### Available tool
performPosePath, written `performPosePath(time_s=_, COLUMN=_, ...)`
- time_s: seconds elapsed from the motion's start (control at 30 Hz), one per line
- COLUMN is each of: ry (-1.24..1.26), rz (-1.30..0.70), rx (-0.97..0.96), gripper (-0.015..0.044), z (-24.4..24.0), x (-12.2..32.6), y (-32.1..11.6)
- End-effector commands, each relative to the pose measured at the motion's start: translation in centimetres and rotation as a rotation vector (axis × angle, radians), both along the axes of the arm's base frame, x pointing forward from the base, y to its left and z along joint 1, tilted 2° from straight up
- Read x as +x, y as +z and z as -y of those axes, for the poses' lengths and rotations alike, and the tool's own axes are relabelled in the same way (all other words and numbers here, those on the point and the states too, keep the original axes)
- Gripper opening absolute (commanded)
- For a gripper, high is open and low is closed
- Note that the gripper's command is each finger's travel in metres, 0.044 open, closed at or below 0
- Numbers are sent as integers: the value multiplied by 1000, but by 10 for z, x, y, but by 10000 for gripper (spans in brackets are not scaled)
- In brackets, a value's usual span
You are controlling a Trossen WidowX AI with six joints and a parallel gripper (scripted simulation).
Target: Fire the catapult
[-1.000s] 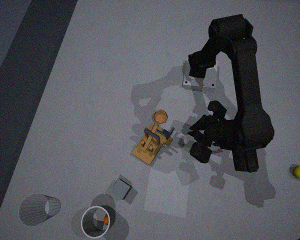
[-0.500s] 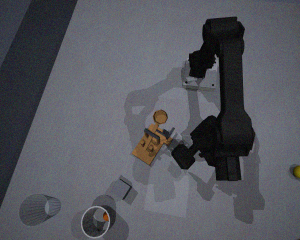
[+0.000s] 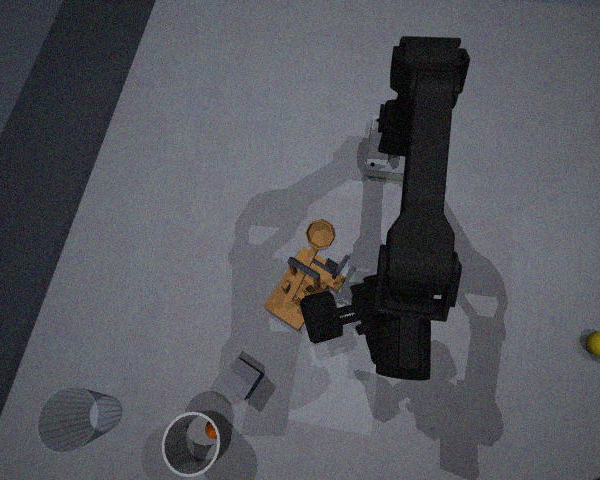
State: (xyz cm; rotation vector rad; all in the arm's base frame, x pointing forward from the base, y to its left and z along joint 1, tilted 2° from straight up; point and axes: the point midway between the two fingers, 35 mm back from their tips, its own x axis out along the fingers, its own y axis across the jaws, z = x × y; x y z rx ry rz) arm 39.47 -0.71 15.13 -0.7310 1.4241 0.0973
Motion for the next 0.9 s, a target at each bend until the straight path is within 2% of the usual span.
performPosePath(time_s=0.0, ry=-92, rz=89, rx=59, gripper=440, z=10, x=15, y=8)
performPosePath(time_s=0.87, ry=-602, rz=687, rx=431, gripper=440, z=109, x=95, y=94)
